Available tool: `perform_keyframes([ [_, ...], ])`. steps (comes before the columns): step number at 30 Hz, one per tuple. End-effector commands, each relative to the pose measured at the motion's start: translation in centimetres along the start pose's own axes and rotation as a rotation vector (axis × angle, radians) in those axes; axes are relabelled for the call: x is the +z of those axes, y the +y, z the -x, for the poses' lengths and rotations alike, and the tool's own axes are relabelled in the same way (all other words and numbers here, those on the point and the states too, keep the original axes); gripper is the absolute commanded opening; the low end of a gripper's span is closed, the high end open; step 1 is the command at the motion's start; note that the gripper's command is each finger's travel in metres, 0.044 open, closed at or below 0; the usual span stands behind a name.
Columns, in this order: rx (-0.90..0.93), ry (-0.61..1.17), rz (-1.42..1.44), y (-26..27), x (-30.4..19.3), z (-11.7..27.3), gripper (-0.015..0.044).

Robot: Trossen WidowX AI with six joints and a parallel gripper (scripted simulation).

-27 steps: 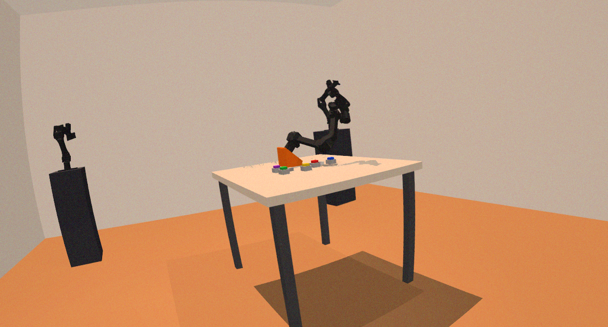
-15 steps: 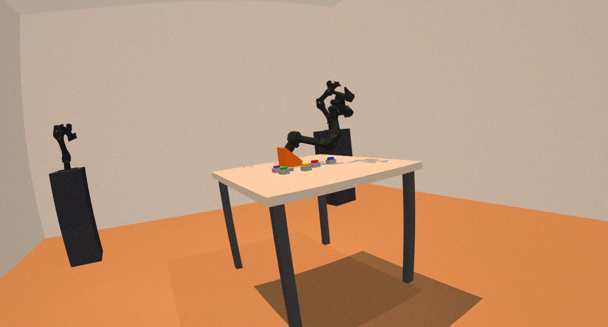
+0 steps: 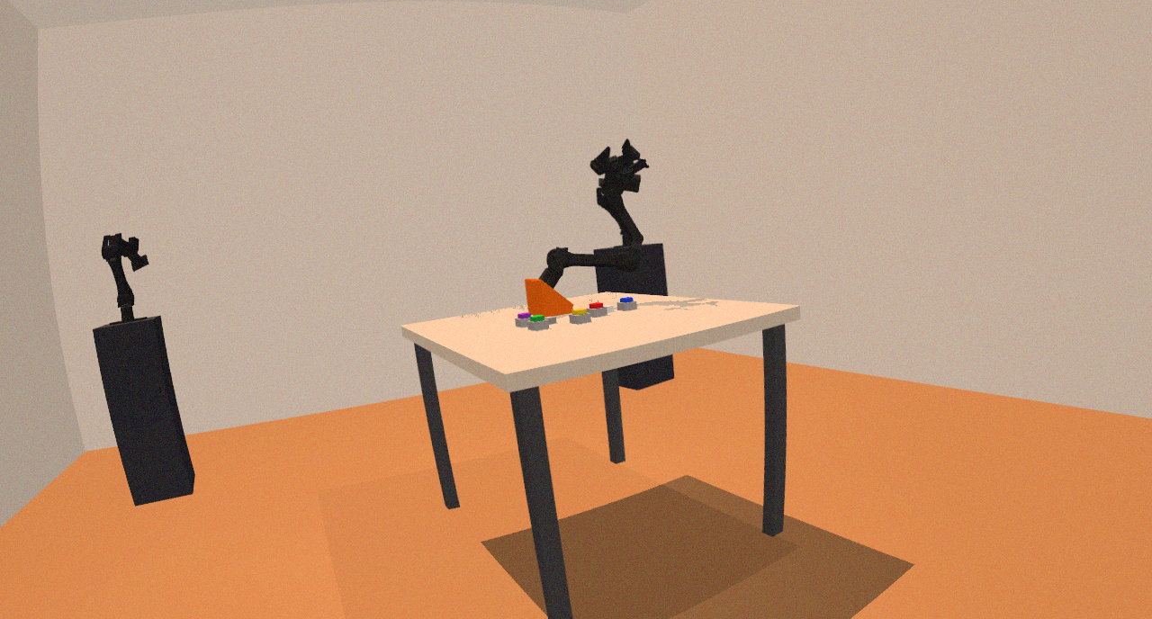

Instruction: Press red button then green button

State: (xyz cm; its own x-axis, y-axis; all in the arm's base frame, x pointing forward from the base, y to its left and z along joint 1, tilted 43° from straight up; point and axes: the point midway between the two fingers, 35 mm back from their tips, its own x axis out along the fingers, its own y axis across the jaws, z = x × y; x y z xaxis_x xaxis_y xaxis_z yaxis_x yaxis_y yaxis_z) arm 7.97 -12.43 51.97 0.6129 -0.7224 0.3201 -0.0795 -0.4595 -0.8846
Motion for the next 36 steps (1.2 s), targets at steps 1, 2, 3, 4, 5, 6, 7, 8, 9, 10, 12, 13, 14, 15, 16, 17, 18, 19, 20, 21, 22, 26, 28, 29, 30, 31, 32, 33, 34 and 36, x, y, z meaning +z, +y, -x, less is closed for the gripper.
perform_keyframes([
  [1,0.062,-0.052,-0.484,5.5,-3.6,-2.4,0.04],
  [2,0.074,-0.058,-0.533,6.2,-3.8,-2.7,0.04],
  [3,0.089,-0.066,-0.584,6.9,-3.9,-3.0,0.04],
  [4,0.105,-0.073,-0.637,7.7,-4.0,-3.4,0.04],
  [5,0.125,-0.081,-0.692,8.5,-4.0,-3.8,0.04],
  [6,0.146,-0.09,-0.748,9.4,-3.9,-4.3,0.04],
  [7,0.17,-0.098,-0.804,10.3,-3.8,-4.7,0.04],
  [8,0.197,-0.106,-0.86,11.2,-3.5,-5.2,0.04],
  [9,0.225,-0.115,-0.916,12.2,-3.3,-5.6,0.04],
  [10,0.257,-0.123,-0.972,13.2,-2.9,-6.0,0.04],
  [12,0.326,-0.139,-1.079,15.1,-2.0,-6.9,0.04],
  [13,0.364,-0.146,-1.13,16.1,-1.4,-7.2,0.04],
  [14,0.405,-0.153,-1.181,17.1,-0.7,-7.6,0.04],
  [15,0.448,-0.16,-1.23,18.1,0.0,-7.9,0.04],
  [16,0.494,-0.166,-1.278,19.1,0.9,-8.2,0.04],
  [17,0.542,-0.172,-1.324,20.0,1.7,-8.4,0.04],
  [18,0.592,-0.177,-1.367,20.9,2.7,-8.6,0.04],
  [19,0.645,-0.182,-1.409,21.9,3.7,-8.8,0.04],
  [20,0.701,-0.186,-1.449,22.8,4.8,-8.9,0.04],
  [21,0.759,-0.189,-1.486,23.6,5.9,-8.9,0.04],
  [22,0.819,-0.191,-1.52,24.4,7.0,-8.8,0.04],
  [26,1.084,-0.19,-1.629,27.4,12.0,-7.9,0.04],
  [28,1.231,-0.182,-1.662,28.7,14.6,-7.0,0.04],
  [29,1.307,-0.176,-1.673,29.2,15.9,-6.4,0.04],
  [30,1.385,-0.169,-1.68,29.7,17.2,-5.8,0.04],
  [31,1.465,-0.16,-1.682,30.2,18.5,-5.0,0.04],
  [32,1.546,-0.149,-1.679,30.6,19.7,-4.2,0.04],
  [33,1.628,-0.137,-1.671,31.0,20.9,-3.3,0.04],
  [34,1.711,-0.122,-1.658,31.3,22.0,-2.4,0.04],
  [36,1.879,-0.088,-1.617,31.7,24.2,-0.3,0.04],
])
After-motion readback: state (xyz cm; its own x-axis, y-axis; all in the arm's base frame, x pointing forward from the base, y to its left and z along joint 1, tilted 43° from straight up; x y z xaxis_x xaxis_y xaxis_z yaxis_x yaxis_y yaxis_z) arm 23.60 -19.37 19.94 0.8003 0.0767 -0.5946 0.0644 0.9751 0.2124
